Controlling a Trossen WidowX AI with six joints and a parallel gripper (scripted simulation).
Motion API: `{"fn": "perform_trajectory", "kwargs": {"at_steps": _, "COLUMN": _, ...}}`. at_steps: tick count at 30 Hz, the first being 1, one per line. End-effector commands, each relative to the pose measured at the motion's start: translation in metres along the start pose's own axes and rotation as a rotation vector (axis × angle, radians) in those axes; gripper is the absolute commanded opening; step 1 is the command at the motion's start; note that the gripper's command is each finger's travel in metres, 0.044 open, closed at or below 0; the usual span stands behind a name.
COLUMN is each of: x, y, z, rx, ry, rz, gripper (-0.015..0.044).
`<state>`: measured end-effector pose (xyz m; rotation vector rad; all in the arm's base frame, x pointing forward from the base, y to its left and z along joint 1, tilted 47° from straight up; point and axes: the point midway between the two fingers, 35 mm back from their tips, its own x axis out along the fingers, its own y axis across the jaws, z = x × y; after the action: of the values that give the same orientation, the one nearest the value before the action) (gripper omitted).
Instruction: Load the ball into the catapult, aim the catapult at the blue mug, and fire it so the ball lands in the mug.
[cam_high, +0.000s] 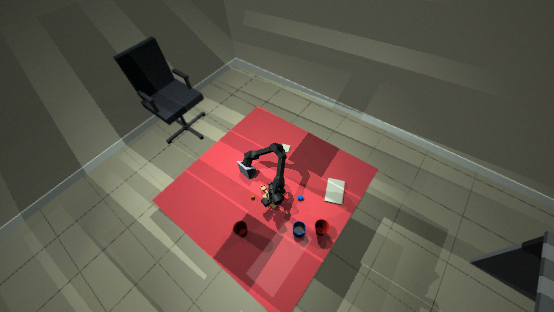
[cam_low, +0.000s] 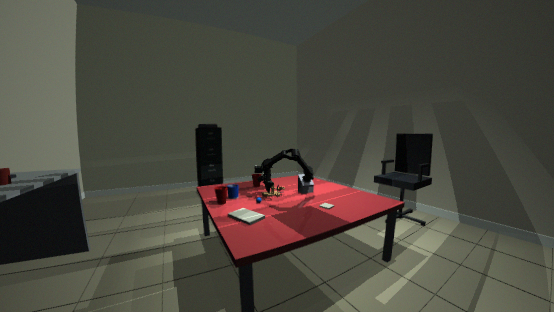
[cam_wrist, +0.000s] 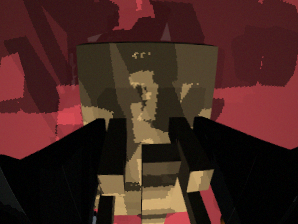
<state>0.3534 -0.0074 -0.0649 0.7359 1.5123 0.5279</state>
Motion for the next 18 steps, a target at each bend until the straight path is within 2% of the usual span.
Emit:
{"fn": "perform_trajectory", "kwargs": {"at_steps": 1, "x": 0.000, "y": 0.000, "z": 0.000, "rx": -0.002, "ry": -0.001, "rz": 0.000, "gripper": 0.0263}}
{"fn": "perform_trajectory", "kwargs": {"at_steps": 5, "x": -0.003, "y": 0.000, "z": 0.001, "rx": -0.002, "ry": -0.001, "rz": -0.001, "gripper": 0.0368}}
{"fn": "perform_trajectory", "kwargs": {"at_steps": 8, "x": -0.041, "y": -0.002, "z": 0.004, "rx": -0.001, "ry": -0.002, "rz": -0.005, "gripper": 0.0440}}
{"fn": "perform_trajectory", "kwargs": {"at_steps": 12, "x": -0.098, "y": -0.001, "z": 0.000, "rx": 0.000, "ry": -0.001, "rz": -0.004, "gripper": 0.0440}}
{"fn": "perform_trajectory", "kwargs": {"at_steps": 18, "x": -0.085, "y": -0.002, "z": 0.003, "rx": 0.004, "ry": -0.009, "rz": -0.003, "gripper": 0.0440}}
